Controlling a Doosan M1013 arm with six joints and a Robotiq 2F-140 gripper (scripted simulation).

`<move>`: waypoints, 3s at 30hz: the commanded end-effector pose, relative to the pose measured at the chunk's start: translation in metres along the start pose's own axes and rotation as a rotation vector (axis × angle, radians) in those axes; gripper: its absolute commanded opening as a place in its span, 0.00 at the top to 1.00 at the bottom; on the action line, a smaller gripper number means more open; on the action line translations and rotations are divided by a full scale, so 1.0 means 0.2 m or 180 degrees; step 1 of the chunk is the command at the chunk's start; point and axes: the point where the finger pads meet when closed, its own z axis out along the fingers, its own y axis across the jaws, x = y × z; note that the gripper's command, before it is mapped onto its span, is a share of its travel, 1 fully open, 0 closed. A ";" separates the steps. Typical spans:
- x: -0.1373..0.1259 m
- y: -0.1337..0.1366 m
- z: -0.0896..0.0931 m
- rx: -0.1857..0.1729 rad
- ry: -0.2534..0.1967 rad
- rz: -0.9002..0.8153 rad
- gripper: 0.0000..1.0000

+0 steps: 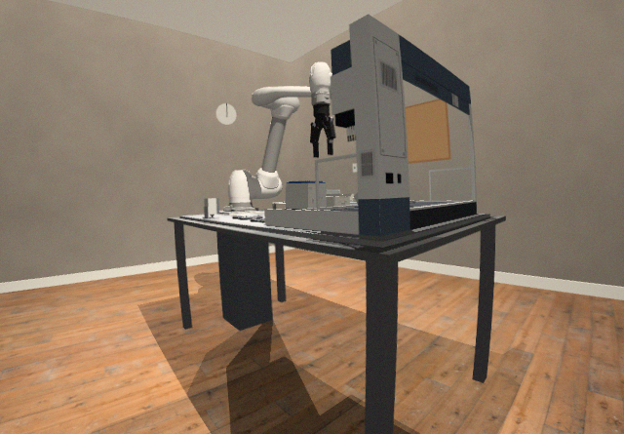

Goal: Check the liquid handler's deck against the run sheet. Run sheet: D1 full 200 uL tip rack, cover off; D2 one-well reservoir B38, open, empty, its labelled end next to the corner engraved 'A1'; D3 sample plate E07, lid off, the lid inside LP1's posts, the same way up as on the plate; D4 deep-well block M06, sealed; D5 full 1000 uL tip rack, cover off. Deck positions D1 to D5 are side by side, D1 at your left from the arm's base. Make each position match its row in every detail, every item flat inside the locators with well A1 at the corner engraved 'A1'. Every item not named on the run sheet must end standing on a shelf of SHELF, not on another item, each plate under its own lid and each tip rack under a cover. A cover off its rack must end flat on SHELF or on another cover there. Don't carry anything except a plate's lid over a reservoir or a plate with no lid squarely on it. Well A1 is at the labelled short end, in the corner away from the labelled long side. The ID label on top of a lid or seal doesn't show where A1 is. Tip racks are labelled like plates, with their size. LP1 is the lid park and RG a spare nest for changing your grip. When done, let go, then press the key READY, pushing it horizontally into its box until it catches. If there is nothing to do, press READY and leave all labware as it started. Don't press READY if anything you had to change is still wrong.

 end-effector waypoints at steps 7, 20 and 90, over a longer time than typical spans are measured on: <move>0.00 0.00 -0.01 -0.0005 0.0003 -0.0511 0.34; 0.00 0.00 -0.01 -0.0006 0.0003 -0.1211 0.34; 0.83 -0.03 -0.01 -0.0007 0.0002 -0.3563 0.34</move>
